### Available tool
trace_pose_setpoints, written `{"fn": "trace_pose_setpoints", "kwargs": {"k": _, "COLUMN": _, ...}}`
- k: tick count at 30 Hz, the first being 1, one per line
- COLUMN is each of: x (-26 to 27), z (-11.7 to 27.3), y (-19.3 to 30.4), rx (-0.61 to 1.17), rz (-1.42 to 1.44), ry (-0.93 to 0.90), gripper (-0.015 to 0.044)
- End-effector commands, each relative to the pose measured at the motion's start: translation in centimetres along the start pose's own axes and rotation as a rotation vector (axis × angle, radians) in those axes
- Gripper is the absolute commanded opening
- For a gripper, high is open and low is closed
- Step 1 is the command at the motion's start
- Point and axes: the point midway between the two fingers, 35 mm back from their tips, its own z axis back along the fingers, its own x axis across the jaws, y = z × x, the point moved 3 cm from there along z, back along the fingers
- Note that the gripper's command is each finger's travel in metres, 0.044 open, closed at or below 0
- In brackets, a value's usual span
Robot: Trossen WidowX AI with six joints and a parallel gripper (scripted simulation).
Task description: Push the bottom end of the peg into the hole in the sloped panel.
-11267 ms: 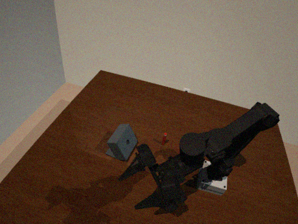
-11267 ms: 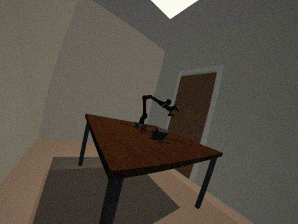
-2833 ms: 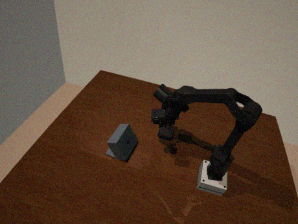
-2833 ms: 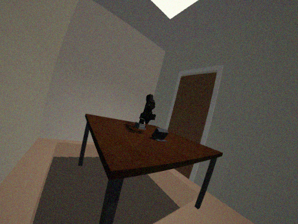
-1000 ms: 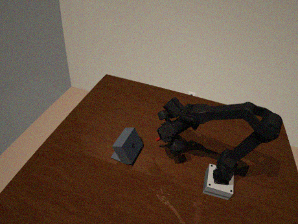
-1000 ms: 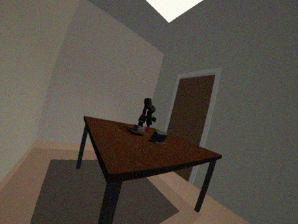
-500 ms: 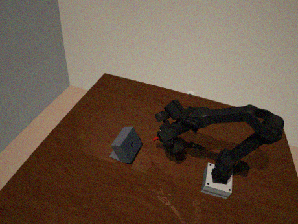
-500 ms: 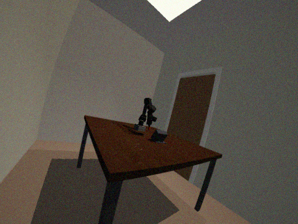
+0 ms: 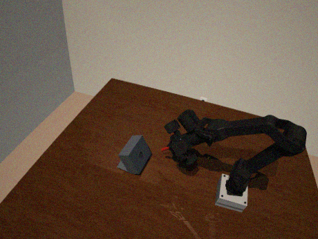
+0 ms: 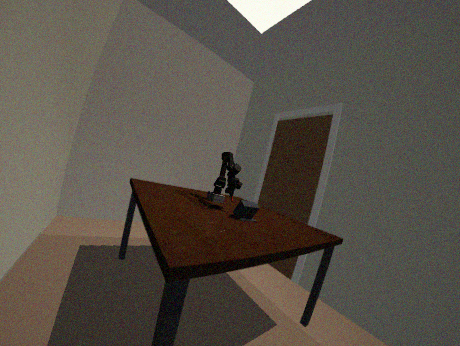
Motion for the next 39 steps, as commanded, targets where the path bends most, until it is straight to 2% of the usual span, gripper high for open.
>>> {"fn": "trace_pose_setpoints", "kwargs": {"k": 1, "x": 0.1, "z": 0.2, "y": -0.2, "rx": -0.014, "rz": 0.041, "ry": 0.022, "gripper": 0.0}}
{"fn": "trace_pose_setpoints", "kwargs": {"k": 39, "x": 1.8, "z": 0.9, "y": -1.9, "rx": -0.073, "rz": 0.432, "ry": 0.212, "gripper": 0.0}}
